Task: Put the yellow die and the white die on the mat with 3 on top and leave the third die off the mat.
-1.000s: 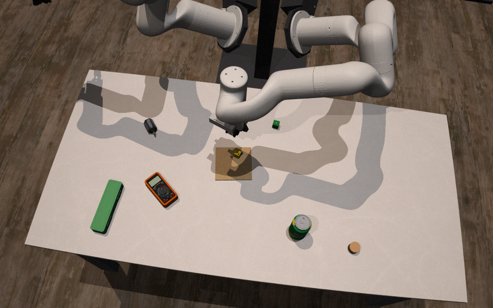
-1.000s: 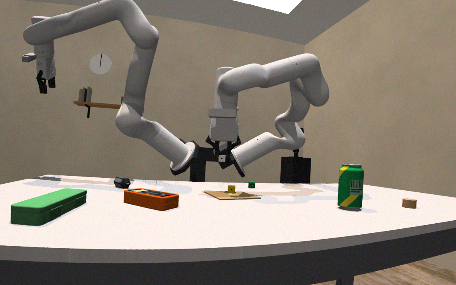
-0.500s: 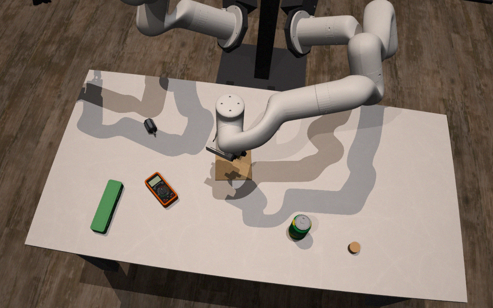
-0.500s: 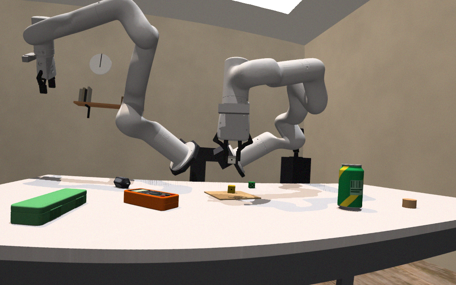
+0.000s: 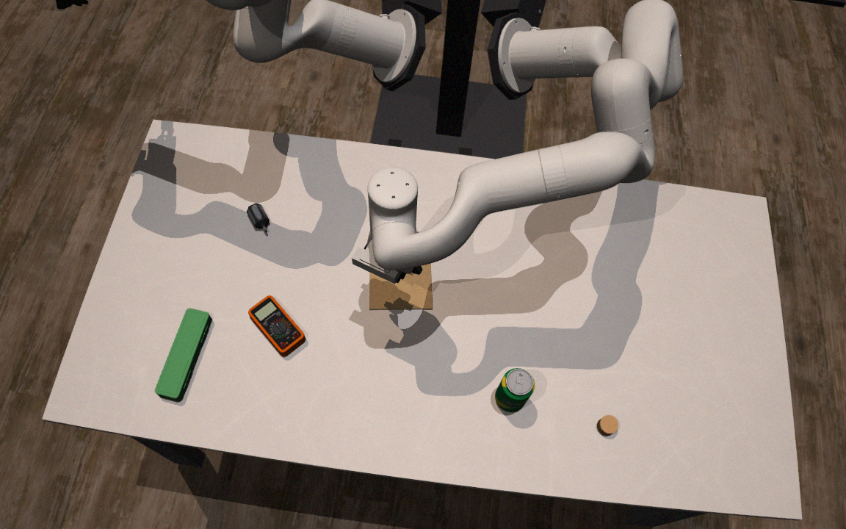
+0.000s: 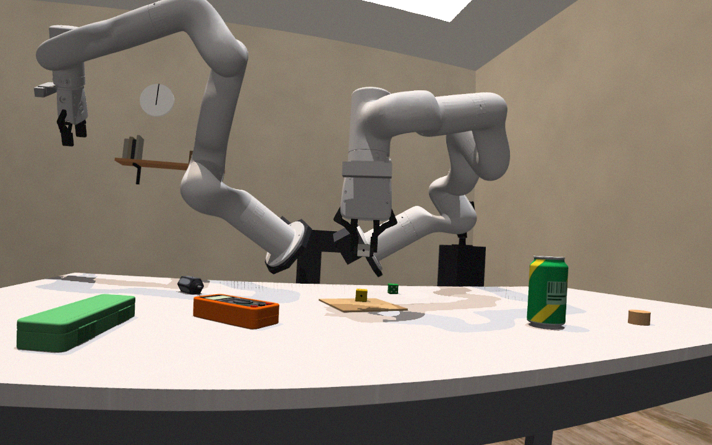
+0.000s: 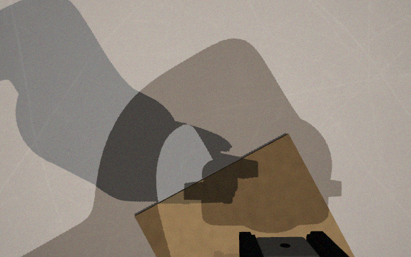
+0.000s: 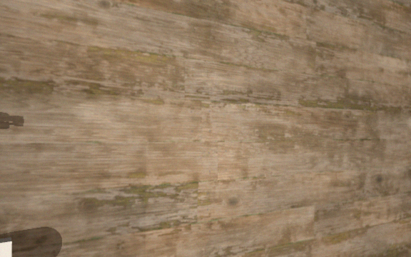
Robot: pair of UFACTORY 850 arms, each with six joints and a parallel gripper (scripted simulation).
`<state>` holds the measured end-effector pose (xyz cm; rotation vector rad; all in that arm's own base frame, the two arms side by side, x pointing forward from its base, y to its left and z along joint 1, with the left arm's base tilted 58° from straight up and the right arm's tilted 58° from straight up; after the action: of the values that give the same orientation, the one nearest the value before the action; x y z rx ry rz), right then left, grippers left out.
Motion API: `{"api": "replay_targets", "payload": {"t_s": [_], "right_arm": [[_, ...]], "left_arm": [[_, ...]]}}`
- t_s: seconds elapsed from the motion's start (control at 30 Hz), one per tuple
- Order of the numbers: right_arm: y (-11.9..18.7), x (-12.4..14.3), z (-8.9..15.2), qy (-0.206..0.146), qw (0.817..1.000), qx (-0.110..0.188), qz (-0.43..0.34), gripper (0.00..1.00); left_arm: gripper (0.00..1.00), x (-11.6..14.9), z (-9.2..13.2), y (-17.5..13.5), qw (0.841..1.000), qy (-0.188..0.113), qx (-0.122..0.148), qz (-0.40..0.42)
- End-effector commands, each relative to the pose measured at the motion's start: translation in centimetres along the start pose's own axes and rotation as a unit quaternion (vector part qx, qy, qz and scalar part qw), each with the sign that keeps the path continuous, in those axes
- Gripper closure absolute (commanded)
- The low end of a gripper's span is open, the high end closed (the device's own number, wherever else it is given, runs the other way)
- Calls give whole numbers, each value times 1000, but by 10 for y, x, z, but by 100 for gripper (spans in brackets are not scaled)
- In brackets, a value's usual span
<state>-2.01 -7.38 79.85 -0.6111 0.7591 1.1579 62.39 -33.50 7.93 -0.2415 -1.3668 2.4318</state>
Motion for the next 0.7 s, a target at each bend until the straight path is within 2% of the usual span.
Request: {"api": "replay_targets", "payload": {"t_s": [0.0,0.17,0.4,0.47,0.67], "right_arm": [[0,0,1,1,1000,0,0,0],[0,0,1,1,1000,0,0,0],[0,0,1,1,1000,0,0,0],[0,0,1,1,1000,0,0,0],[0,0,1,1,1000,0,0,0]], "left_arm": [[78,0,-2,0,1000,1,0,0],[78,-1,-15,0,1000,1,0,0],[78,-1,-47,0,1000,1,0,0],[78,-1,-47,0,1000,1,0,0],[78,-1,-75,0,1000,1,0,0]]}}
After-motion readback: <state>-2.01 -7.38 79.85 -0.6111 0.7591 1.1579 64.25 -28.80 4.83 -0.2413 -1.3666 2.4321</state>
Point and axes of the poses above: on each arm, the point where the finger pads meet when closed, its own z axis back along the fingers, its own y axis across the jaws, x = y × z, the point moved 10 cm from there along z, back along the fingers, and after that the axes turned 3 degrees about -z, right-handed, at the moved point
